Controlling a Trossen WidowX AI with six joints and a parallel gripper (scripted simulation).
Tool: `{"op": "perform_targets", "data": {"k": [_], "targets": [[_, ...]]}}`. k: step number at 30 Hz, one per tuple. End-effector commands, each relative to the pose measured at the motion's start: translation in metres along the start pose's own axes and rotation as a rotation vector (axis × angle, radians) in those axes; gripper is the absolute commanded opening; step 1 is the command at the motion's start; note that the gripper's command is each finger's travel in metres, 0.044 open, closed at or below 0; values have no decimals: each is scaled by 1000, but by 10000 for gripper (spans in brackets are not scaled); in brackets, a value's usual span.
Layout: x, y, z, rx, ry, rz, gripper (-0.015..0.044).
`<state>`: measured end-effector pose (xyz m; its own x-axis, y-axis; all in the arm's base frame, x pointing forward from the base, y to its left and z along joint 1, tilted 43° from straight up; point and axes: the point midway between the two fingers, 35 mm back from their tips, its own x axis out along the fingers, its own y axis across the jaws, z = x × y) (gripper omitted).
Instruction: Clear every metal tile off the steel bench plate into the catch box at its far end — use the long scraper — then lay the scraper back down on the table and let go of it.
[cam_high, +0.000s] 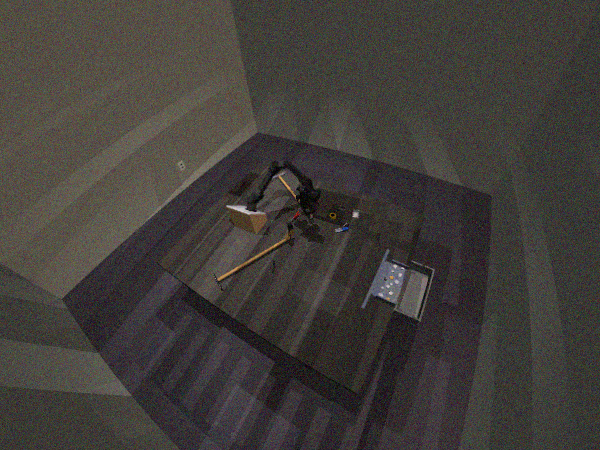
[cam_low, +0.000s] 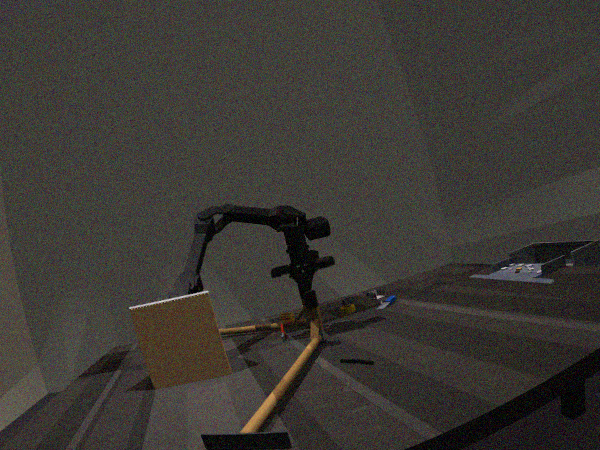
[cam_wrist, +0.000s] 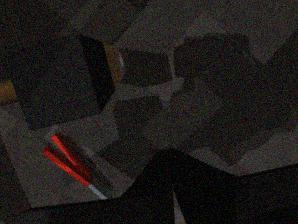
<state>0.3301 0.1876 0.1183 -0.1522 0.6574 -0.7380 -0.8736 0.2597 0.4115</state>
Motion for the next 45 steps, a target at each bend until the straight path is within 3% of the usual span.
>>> {"op": "perform_targets", "data": {"k": [1, 45], "targets": [[1, 1, 1, -53, -5, 2, 0], [13, 2, 0, -742, -6, 1, 0]]}}
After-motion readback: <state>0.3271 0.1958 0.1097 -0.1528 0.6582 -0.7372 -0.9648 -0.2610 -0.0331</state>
